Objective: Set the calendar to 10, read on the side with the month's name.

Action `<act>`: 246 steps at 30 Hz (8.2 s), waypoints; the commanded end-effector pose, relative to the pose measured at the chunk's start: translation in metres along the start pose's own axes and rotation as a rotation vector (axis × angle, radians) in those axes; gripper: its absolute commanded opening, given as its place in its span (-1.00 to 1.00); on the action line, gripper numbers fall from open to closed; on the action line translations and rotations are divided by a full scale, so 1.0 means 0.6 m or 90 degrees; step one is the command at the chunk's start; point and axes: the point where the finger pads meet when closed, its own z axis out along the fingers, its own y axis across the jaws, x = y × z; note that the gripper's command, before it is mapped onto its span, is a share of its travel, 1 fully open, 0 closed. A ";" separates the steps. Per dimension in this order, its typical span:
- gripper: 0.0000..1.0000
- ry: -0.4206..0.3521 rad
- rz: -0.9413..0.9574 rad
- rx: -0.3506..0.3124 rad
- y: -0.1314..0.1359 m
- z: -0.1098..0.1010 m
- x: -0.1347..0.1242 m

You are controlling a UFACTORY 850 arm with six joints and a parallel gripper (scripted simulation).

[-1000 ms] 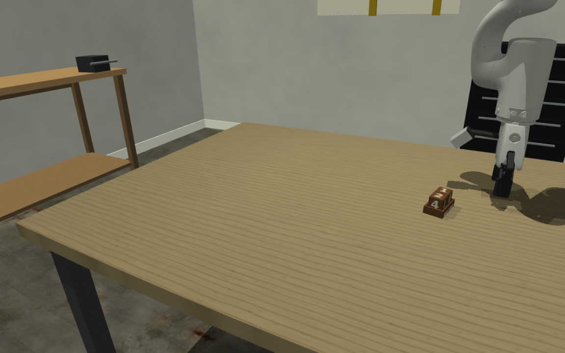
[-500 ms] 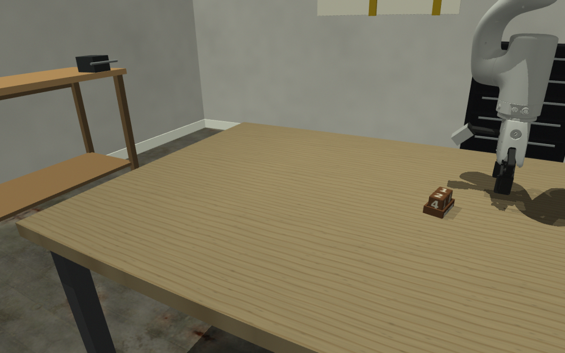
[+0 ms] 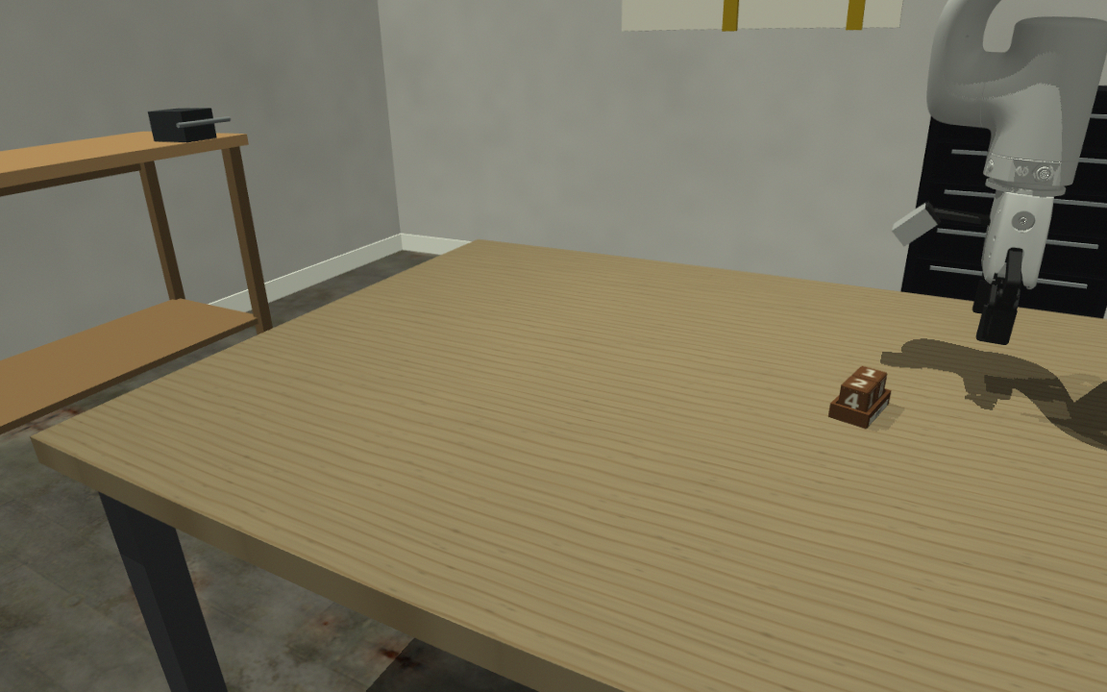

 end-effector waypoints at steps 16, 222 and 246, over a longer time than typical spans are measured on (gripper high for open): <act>1.00 -0.011 -0.057 0.007 -0.008 -0.014 0.017; -0.05 -0.006 -0.838 0.013 -0.156 0.041 0.195; -0.05 -0.006 -0.838 0.013 -0.156 0.044 0.195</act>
